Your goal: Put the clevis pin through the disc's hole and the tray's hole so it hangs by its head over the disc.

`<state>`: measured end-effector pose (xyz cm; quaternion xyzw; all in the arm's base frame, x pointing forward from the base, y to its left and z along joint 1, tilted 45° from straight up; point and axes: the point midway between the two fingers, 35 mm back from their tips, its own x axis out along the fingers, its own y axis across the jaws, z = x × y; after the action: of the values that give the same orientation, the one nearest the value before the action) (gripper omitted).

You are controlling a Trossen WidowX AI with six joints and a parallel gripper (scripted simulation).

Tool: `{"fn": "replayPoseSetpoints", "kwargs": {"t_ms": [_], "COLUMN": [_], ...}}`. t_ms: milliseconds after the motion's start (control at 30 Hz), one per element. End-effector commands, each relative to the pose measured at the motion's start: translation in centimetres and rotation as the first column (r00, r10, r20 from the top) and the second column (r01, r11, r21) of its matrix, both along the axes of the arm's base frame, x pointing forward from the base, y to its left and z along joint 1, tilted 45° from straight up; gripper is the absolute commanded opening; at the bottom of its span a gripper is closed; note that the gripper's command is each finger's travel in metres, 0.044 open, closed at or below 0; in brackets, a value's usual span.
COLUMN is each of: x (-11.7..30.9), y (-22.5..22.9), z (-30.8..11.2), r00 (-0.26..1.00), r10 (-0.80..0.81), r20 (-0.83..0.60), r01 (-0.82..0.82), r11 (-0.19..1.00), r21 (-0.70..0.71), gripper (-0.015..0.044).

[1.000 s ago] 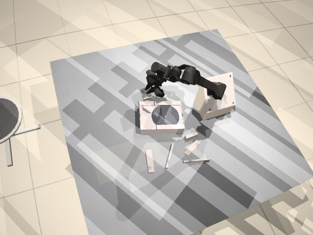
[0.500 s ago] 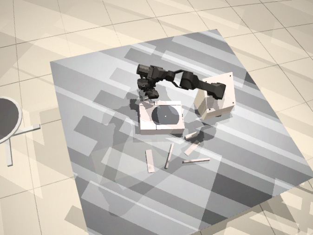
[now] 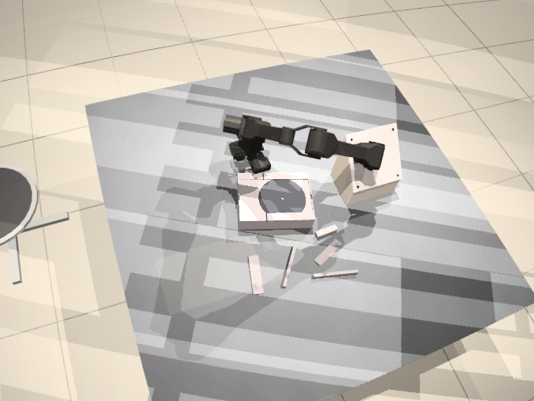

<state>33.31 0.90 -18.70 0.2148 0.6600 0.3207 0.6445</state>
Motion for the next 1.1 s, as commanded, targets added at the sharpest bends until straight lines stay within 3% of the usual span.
{"fn": "replayPoseSetpoints", "kwargs": {"t_ms": [0, 1067], "x": [0.0, -0.3], "y": [0.0, 2.5], "z": [0.0, -2.6], "r00": [1.000, 1.000], "r10": [0.007, 0.007], "r20": [0.001, 0.000], "r01": [-0.007, -0.007], "r11": [1.000, 1.000], "r21": [-0.003, -0.001], "gripper": [0.0120, 0.0120]}}
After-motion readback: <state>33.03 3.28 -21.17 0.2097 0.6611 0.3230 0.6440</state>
